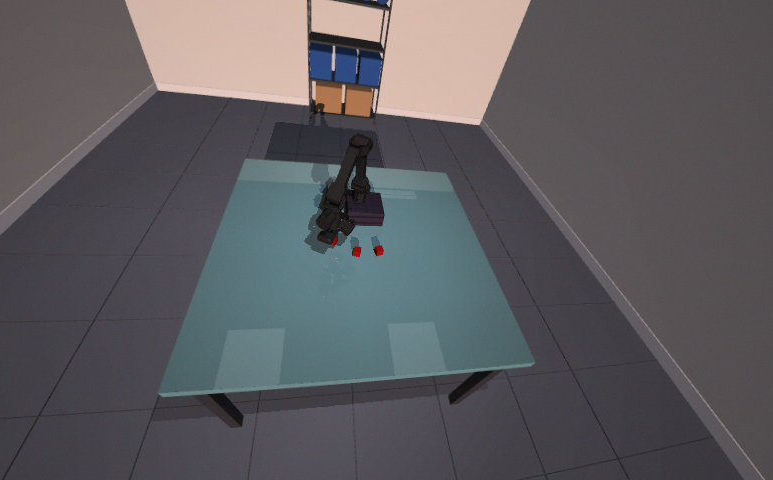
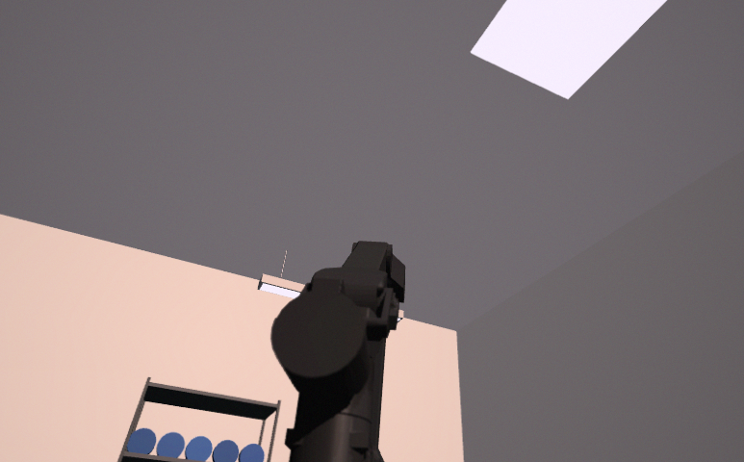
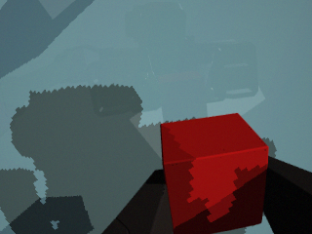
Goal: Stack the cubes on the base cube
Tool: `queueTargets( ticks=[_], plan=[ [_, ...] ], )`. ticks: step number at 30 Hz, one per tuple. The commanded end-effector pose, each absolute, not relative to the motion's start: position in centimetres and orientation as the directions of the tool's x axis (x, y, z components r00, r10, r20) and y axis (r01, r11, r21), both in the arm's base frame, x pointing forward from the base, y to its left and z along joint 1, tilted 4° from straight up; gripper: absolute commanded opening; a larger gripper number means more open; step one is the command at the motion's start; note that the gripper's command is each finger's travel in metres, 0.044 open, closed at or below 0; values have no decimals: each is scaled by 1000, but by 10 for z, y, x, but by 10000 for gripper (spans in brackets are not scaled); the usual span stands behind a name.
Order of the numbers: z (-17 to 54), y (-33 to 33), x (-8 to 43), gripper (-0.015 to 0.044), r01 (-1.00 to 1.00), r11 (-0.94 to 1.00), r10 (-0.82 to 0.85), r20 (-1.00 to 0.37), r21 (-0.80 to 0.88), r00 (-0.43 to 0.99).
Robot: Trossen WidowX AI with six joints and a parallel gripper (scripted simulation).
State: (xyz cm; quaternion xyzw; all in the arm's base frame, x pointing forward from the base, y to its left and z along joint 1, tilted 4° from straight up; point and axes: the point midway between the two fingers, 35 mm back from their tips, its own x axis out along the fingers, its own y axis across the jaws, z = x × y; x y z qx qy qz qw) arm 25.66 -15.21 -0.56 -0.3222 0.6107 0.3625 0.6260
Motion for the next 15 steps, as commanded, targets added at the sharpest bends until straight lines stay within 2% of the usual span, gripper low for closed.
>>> queueTargets(
  ticks=[1, 15],
  plan=[
    [8, -154, 257, 105, -849, 527, 55, -998, 37, -9],
    [53, -155, 254, 105, -851, 524, 55, -998, 37, -10]
  ],
)
